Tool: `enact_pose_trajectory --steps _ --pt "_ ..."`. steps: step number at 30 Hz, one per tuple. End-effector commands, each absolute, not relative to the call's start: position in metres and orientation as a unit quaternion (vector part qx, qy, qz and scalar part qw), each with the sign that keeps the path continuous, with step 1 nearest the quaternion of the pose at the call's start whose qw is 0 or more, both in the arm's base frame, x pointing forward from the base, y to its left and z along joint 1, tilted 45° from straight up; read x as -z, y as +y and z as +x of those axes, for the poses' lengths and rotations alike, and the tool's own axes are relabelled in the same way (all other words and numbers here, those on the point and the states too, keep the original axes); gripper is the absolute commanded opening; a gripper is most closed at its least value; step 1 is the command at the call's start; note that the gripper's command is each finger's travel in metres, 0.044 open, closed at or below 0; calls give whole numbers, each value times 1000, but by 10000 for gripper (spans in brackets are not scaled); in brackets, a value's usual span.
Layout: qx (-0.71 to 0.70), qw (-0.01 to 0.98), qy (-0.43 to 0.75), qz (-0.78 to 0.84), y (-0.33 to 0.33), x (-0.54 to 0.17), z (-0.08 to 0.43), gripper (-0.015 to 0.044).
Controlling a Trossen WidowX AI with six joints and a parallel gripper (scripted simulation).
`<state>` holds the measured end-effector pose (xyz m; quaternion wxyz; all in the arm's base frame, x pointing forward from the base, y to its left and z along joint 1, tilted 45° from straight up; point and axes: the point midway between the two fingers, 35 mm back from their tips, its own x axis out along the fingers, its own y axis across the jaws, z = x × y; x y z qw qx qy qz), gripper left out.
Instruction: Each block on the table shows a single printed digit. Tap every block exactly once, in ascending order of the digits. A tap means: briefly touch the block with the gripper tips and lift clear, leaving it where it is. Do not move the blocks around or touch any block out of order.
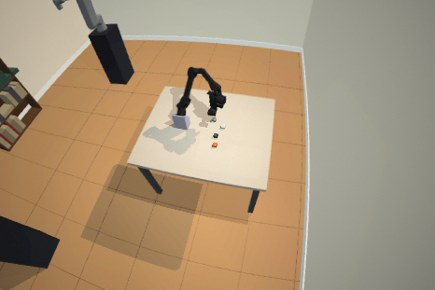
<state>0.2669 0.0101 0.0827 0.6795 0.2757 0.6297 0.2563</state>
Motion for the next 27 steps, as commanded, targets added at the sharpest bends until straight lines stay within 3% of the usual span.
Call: enact_pose_trajectory --steps 1,14,27 --pt "-248 683 628 278 -27 -56 288 20" --pt "-253 676 636 274 -142 66 316 20" --pt "-255 676 635 275 -86 126 321 20"
